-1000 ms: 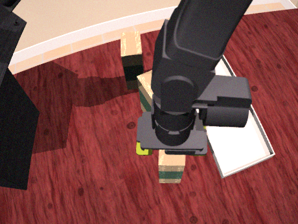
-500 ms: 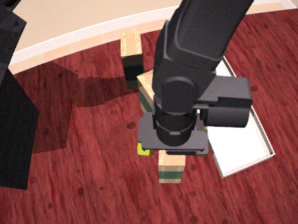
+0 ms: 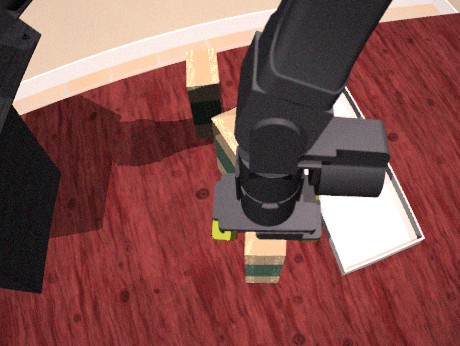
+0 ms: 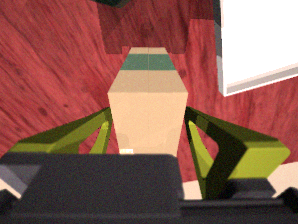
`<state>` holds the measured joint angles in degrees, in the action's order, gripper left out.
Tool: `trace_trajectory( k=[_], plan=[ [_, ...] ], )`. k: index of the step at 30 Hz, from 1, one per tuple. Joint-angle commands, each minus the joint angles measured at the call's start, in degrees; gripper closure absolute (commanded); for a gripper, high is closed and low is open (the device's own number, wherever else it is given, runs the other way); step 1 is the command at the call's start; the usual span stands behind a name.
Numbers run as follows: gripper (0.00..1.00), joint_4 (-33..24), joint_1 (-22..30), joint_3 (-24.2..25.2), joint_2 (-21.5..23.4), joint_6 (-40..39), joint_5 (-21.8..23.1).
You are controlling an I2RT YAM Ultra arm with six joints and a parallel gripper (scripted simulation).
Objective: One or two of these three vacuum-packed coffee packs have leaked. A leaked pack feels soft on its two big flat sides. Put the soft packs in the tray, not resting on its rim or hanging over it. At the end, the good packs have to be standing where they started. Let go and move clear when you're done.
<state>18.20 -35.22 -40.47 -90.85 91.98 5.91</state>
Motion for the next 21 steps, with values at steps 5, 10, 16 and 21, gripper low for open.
trace_trajectory(
  k=[5,10,16,21],
  plan=[
    [0.24,-0.19,0.59,-0.41,0.50,-0.47,0.33],
    [0.77,-0.19,0.59,-0.41,0.50,-0.47,0.33],
    [0.77,-0.21,0.59,-0.41,0.50,-0.41,0.36],
    [0.77,-0.21,0.59,-0.41,0.50,-0.41,0.36]
  ],
)
